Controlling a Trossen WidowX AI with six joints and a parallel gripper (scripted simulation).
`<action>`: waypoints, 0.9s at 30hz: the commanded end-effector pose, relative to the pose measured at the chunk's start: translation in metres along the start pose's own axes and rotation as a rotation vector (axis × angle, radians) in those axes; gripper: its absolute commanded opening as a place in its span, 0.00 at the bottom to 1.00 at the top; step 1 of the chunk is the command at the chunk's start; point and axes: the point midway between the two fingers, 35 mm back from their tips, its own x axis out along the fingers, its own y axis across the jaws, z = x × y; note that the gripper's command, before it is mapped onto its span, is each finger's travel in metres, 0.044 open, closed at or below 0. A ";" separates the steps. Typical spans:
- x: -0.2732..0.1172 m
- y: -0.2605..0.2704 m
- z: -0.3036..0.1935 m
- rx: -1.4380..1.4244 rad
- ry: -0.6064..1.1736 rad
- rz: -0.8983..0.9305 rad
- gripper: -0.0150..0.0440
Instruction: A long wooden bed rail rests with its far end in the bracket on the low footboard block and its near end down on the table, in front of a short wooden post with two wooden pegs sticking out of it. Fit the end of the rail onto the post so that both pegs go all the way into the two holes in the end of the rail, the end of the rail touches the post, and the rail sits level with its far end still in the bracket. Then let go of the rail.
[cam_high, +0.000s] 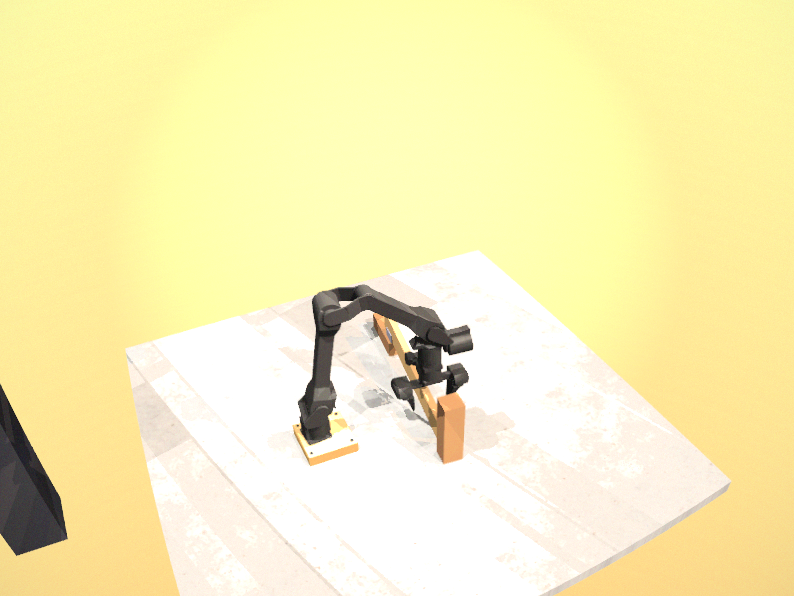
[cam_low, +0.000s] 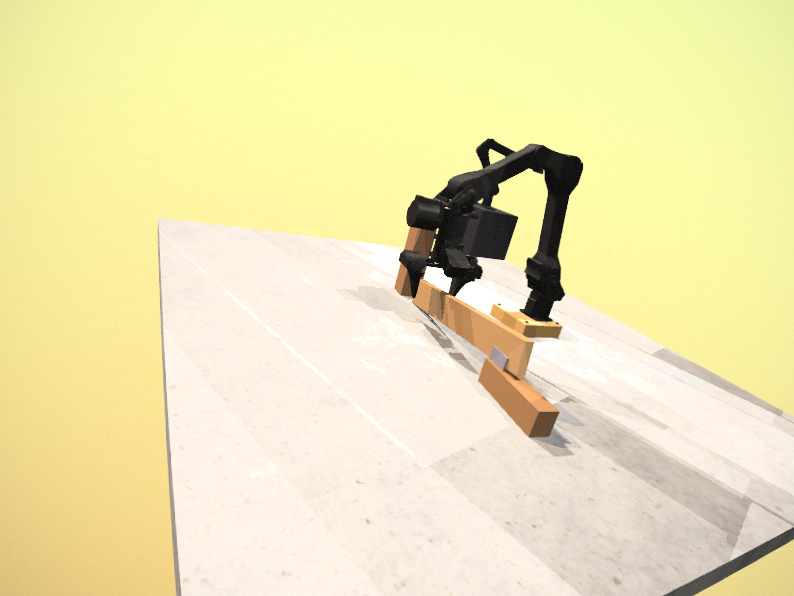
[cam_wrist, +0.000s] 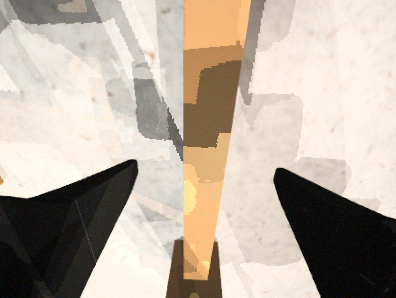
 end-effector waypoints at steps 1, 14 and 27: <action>0.007 0.001 0.001 -0.004 -0.006 0.003 1.00; 0.020 0.003 0.001 -0.004 -0.006 0.003 0.87; 0.020 0.003 0.001 -0.004 -0.006 0.003 0.35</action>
